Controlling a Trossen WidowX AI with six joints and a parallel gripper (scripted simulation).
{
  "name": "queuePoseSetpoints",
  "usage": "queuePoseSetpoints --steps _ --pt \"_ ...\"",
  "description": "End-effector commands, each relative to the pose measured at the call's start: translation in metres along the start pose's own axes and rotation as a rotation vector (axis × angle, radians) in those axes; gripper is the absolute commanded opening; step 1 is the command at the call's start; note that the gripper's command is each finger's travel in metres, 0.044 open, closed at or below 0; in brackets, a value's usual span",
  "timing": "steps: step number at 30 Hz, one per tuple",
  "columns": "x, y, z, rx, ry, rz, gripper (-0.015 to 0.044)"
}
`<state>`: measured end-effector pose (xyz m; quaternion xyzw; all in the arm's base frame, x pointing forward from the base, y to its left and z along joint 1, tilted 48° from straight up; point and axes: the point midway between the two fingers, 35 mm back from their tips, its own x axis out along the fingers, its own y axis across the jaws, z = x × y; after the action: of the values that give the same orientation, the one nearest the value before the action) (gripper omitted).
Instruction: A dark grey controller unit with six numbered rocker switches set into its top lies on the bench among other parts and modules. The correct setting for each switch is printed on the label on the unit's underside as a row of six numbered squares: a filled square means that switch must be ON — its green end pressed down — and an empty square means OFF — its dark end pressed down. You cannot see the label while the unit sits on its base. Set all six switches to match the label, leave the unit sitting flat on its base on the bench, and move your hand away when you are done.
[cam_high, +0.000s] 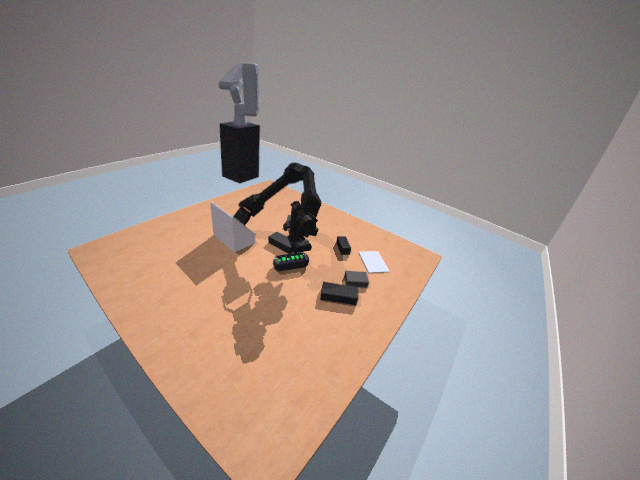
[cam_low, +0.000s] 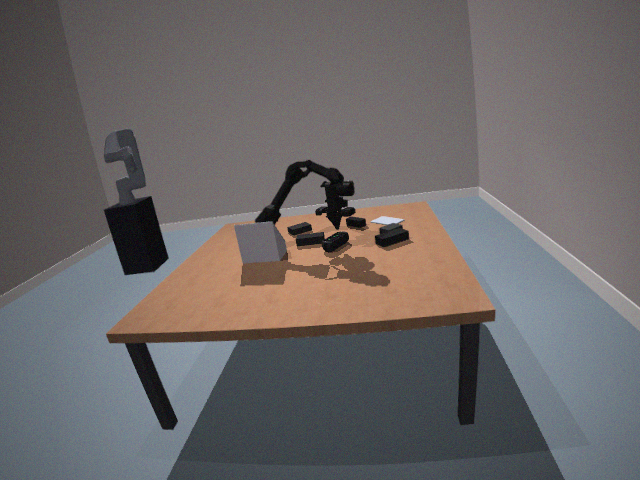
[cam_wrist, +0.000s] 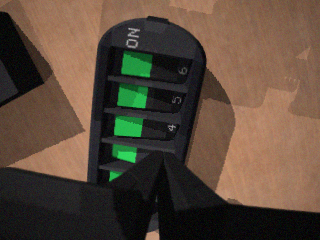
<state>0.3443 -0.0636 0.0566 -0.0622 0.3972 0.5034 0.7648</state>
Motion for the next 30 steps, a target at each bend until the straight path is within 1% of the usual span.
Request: queuePoseSetpoints --steps 1,6,11,30 --pt "-0.003 0.004 0.001 -0.002 0.006 0.012 0.0000" --pt "-0.002 0.024 0.019 -0.002 0.005 0.013 0.0000" --pt "0.000 0.024 0.019 -0.002 0.005 0.013 0.0000" --pt "0.031 0.023 0.020 -0.002 0.004 0.013 0.0000"
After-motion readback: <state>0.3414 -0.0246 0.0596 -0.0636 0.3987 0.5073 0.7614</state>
